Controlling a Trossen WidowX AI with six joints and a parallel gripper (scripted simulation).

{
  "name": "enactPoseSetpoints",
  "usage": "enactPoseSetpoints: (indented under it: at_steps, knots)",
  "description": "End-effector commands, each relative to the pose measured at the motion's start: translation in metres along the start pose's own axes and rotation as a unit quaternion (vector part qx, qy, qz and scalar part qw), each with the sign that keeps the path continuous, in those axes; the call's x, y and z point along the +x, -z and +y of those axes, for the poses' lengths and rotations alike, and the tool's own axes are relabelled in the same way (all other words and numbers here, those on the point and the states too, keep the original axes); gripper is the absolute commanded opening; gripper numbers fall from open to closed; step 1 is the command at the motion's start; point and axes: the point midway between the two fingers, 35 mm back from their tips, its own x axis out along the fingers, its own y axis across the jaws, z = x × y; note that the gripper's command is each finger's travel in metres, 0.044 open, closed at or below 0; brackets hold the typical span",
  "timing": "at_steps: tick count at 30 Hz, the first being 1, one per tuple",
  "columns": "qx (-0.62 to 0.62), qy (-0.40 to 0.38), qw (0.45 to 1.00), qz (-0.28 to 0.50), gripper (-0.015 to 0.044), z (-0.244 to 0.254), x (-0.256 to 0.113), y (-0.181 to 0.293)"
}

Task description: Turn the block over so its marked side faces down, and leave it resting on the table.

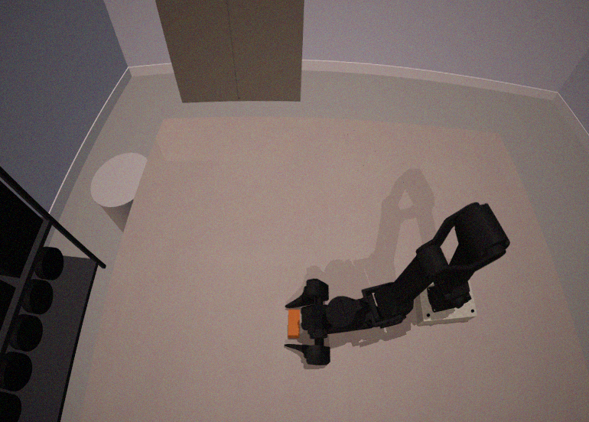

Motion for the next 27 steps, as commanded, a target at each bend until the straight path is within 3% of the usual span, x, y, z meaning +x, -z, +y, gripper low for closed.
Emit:
enactPoseSetpoints:
  at_steps: [1,10,27]
  knots:
    - [0.015,-0.008,0.996,0.086,0.0440,0.001,-0.030,-0.047]
    - [0.012,-0.003,0.985,0.169,0.0440,-0.006,-0.069,-0.046]
    - [0.010,-0.003,0.983,0.183,0.0440,-0.006,-0.069,-0.048]
